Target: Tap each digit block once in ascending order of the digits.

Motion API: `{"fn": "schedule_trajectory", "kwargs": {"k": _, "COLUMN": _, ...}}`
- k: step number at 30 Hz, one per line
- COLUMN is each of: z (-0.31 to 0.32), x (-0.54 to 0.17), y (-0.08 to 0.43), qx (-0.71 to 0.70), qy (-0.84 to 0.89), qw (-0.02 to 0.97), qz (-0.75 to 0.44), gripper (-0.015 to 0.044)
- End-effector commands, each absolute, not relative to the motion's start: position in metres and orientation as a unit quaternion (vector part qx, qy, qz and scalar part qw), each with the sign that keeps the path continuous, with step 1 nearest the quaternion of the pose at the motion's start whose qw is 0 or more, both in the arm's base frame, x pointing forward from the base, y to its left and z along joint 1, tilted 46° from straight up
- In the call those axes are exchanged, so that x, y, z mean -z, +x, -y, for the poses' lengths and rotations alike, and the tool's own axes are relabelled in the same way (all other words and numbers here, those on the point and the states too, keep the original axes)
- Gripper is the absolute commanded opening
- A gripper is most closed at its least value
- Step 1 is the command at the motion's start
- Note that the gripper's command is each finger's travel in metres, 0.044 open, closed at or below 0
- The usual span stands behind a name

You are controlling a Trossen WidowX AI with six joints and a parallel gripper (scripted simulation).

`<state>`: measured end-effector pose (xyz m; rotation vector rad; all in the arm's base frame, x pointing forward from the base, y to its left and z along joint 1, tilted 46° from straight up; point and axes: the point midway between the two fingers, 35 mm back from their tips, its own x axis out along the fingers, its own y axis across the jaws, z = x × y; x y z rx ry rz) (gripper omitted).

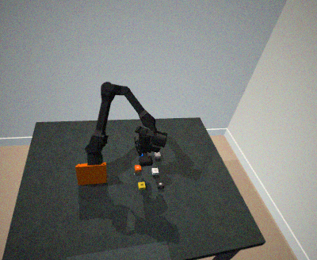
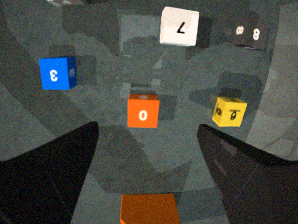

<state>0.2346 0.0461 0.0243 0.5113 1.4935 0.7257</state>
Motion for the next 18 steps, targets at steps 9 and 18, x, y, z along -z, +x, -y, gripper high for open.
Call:
{"fn": "schedule_trajectory", "kwargs": {"k": 9, "z": -0.0676, "x": -0.0061, "y": 0.2251, "qx": -0.321, "qy": 0.233, "qw": 0.639, "qz": -0.659, "gripper": 0.0020}}
{"fn": "schedule_trajectory", "kwargs": {"k": 18, "z": -0.0704, "x": -0.0032, "y": 0.2251, "qx": -0.321, "qy": 0.233, "qw": 0.639, "qz": -0.659, "gripper": 0.0020}}
